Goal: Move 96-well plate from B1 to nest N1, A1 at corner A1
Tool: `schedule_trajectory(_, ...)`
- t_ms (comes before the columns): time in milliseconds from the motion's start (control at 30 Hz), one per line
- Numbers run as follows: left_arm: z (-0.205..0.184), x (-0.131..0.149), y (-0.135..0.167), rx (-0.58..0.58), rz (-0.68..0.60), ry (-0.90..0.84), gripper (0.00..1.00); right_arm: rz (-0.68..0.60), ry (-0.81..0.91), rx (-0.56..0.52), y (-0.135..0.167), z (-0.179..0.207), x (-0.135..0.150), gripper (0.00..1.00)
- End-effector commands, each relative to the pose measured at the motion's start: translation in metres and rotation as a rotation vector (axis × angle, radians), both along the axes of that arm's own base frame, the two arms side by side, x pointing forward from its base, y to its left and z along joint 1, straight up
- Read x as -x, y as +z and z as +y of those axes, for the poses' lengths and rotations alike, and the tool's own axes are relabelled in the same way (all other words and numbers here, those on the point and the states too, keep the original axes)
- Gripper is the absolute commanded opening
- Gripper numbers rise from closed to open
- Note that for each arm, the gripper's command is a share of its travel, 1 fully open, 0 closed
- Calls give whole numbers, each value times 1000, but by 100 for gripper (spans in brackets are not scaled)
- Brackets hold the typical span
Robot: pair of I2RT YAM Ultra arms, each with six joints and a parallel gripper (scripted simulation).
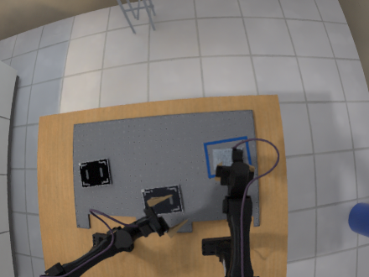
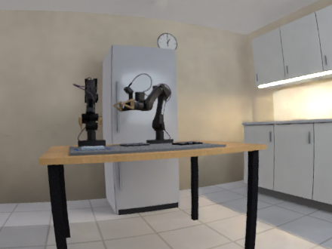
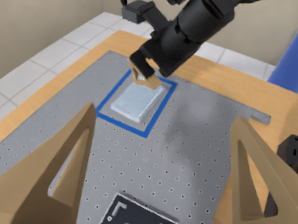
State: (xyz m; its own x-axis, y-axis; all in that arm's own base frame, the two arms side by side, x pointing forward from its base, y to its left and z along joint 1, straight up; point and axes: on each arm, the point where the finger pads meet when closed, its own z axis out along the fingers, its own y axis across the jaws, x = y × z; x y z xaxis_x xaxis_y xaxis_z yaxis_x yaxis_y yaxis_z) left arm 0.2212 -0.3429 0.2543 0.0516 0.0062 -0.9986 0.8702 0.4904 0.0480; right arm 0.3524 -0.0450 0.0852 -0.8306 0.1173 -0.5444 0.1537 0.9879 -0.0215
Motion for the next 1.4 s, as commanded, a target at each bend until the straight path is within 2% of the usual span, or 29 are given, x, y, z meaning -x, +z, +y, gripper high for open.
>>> schedule_trajectory(0,1,4,13,32,-15,-9,100,38,-123,-37,-1,1,5,100)
schedule_trajectory(133,1,4,13,32,-15,-9,100,93,-329,-107,-7,2,3,100)
schedule_trajectory(333,1,4,13,32,-15,-9,100,154,-538,-182,-14,5,-1,100)
schedule_trajectory(400,1,4,13,32,-15,-9,100,154,-538,-182,-14,5,-1,100)
schedule_trajectory(900,1,4,13,32,-15,-9,100,318,-1112,-398,-29,10,-15,100)
schedule_trajectory(967,1,4,13,32,-15,-9,100,318,-1112,-398,-29,10,-15,100)
schedule_trajectory(1200,1,4,13,32,-15,-9,100,384,-1365,-488,-36,11,-26,100)
schedule_trajectory(1367,1,4,13,32,-15,-9,100,390,-1416,-509,-39,8,-34,100)
